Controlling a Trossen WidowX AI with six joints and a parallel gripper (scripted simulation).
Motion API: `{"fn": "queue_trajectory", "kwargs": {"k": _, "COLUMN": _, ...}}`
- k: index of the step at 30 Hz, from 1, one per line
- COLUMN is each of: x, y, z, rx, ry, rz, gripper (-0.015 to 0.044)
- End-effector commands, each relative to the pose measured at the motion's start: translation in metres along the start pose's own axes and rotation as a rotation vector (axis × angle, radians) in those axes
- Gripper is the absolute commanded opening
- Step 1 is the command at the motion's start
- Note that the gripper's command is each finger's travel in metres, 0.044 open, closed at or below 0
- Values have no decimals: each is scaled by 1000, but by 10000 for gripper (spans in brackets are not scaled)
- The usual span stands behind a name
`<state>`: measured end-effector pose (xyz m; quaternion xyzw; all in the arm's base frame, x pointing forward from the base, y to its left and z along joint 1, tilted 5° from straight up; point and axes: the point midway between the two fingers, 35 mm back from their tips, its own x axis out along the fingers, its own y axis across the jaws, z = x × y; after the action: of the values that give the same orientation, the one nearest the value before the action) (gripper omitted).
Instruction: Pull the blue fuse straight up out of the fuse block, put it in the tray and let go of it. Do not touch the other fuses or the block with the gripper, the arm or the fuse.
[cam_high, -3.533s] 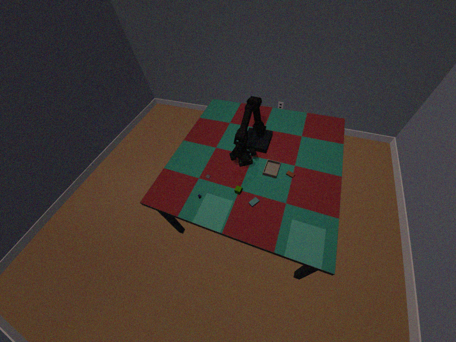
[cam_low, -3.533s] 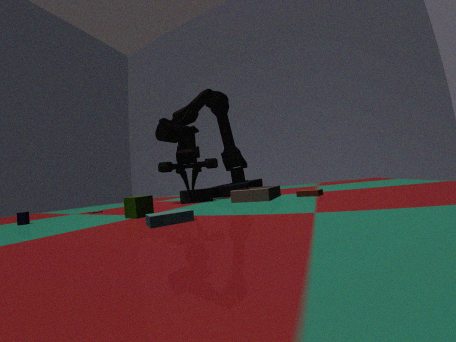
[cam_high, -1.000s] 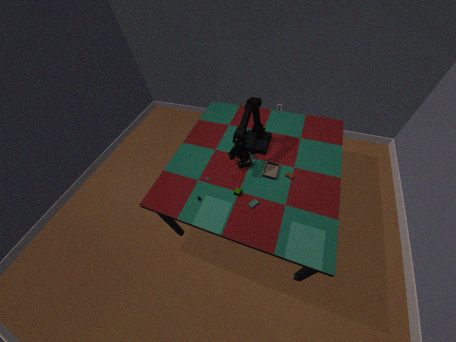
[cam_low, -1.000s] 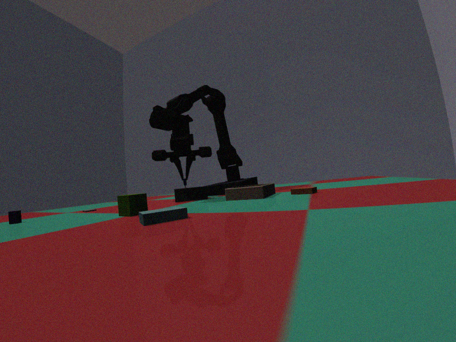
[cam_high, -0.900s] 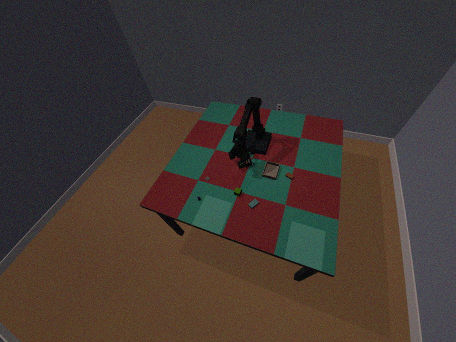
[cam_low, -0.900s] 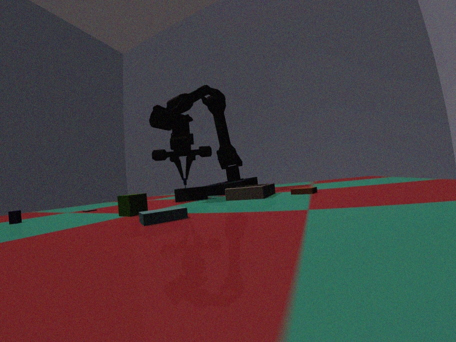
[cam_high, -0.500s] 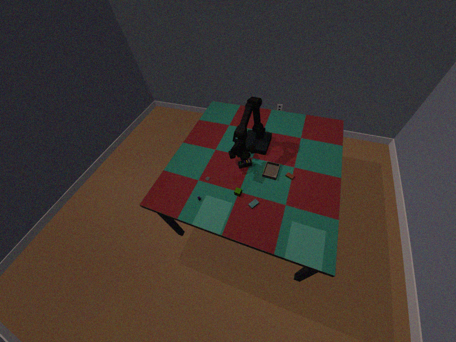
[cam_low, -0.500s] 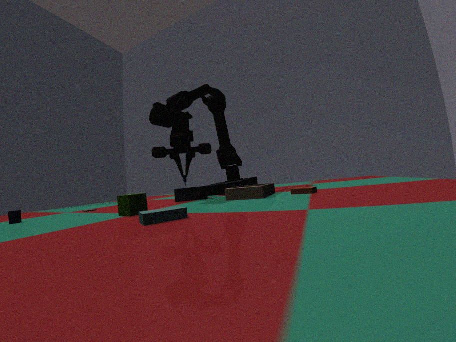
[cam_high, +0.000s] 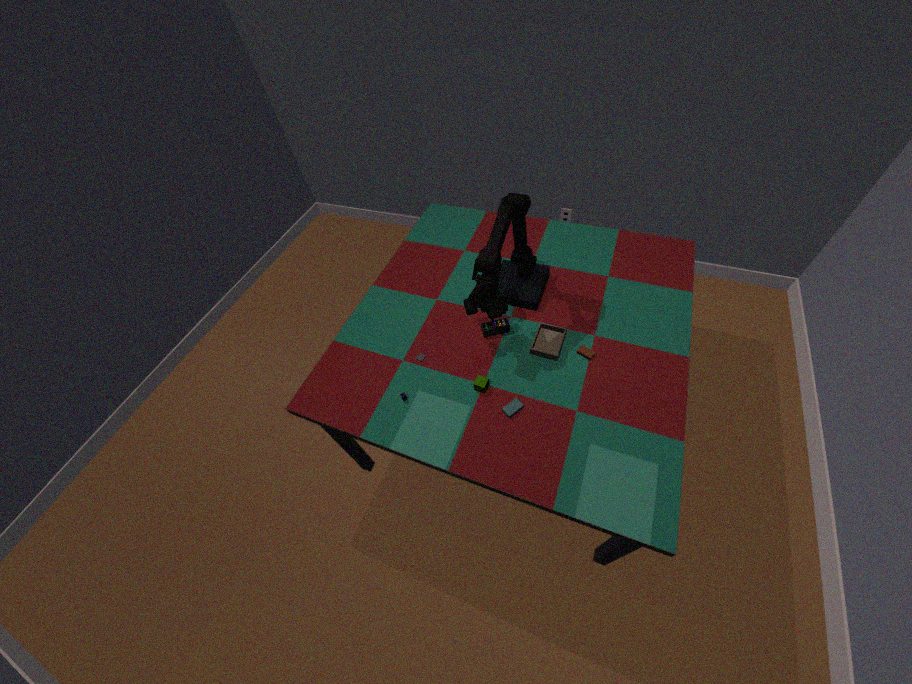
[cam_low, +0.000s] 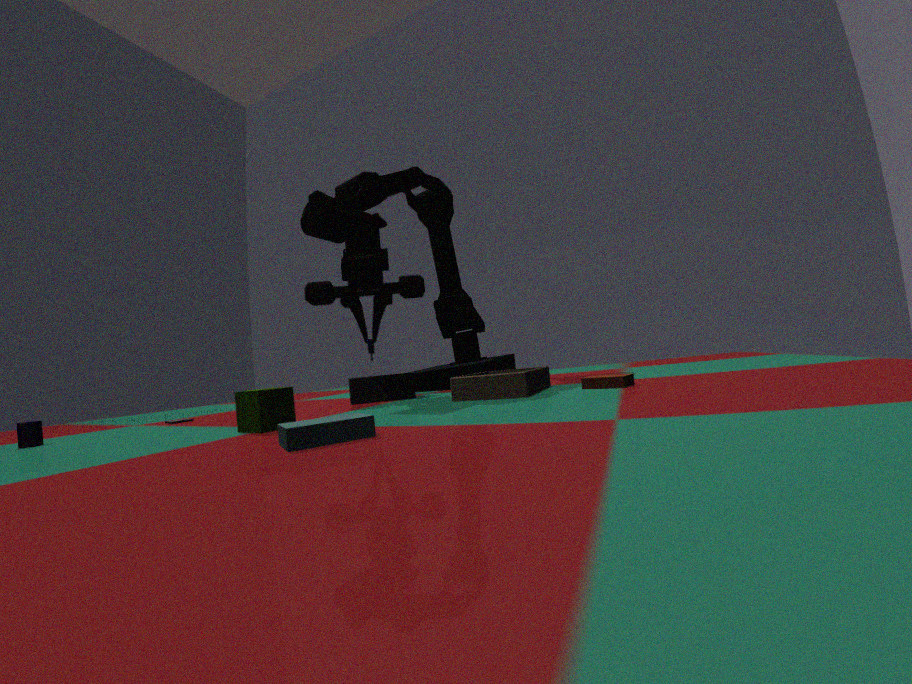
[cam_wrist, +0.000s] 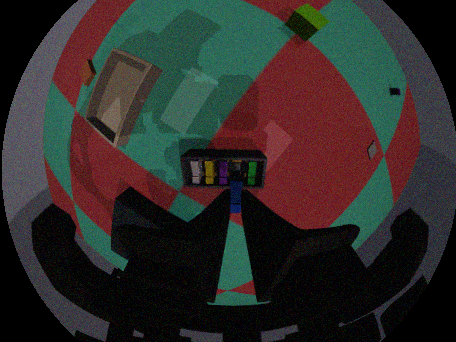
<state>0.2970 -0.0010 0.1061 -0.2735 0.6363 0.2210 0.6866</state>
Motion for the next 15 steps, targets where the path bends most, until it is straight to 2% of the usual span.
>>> {"fn": "queue_trajectory", "kwargs": {"k": 1, "x": 0, "y": 10, "z": 12, "rx": -1, "ry": 1, "rz": 2, "gripper": 0}}
{"fn": "queue_trajectory", "kwargs": {"k": 15, "x": 0, "y": 65, "z": 60, "rx": 0, "ry": -1, "rz": 10, "gripper": 0}}
